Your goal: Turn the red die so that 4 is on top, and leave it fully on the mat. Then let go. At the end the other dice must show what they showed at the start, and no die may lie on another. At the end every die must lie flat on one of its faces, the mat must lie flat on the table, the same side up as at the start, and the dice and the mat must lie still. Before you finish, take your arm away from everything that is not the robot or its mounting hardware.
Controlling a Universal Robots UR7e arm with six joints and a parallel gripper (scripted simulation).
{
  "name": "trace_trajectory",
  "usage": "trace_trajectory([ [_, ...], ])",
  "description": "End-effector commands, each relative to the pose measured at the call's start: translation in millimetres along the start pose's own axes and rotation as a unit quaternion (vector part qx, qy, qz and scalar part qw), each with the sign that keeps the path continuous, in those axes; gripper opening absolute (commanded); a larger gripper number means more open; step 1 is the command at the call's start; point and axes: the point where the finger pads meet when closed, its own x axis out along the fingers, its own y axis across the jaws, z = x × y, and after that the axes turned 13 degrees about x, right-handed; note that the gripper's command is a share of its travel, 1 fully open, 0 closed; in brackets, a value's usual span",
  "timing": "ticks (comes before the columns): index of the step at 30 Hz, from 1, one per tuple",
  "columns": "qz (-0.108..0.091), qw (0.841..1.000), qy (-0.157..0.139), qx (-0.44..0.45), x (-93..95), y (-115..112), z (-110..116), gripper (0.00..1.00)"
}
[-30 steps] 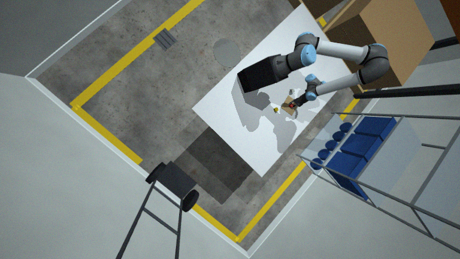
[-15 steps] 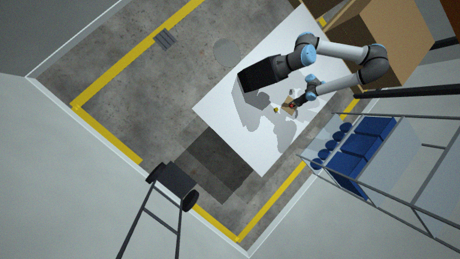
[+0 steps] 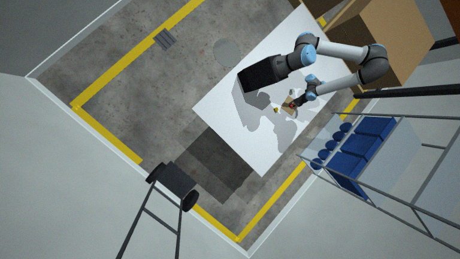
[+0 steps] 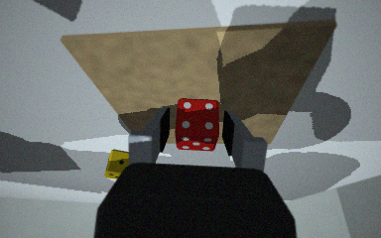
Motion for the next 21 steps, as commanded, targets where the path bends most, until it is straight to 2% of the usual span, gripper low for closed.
trace_trajectory([
  [1, 0.001, 1.000, 0.000, 0.000, -0.3, 0.5, 0.1, 0.87],
  [10, 0.001, 1.000, 0.000, 0.000, -0.3, 0.5, 0.1, 0.87],
  [11, 0.001, 1.000, 0.000, 0.000, -0.3, 0.5, 0.1, 0.57],
  [21, 0.001, 1.000, 0.000, 0.000, -0.3, 0.5, 0.1, 0.57],
])
